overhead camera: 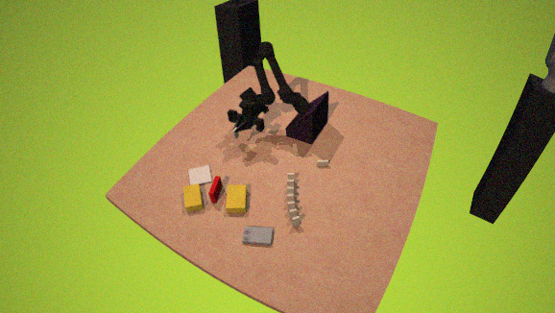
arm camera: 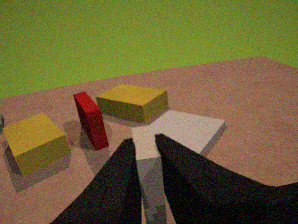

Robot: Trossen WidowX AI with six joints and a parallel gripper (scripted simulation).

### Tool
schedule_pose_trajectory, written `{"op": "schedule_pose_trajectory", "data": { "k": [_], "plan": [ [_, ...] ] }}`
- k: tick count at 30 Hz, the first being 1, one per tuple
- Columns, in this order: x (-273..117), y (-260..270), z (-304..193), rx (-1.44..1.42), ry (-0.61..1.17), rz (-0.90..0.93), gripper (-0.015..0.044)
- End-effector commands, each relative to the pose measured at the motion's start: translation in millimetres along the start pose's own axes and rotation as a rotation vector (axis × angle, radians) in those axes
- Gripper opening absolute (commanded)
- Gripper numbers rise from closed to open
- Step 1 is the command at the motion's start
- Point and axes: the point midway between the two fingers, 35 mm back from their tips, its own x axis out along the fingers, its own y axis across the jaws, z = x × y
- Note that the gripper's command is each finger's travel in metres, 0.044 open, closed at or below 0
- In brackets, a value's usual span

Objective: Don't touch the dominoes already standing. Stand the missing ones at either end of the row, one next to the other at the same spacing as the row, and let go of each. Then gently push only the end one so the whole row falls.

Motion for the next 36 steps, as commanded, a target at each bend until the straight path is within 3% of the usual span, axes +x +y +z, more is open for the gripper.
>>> {"op": "schedule_pose_trajectory", "data": {
  "k": [1,36],
  "plan": [
    [2,-2,-4,-0.007,-0.003,0.002,0.0024],
    [2,4,-71,0.021,0.035,0.012,0.0024]
  ]
}}
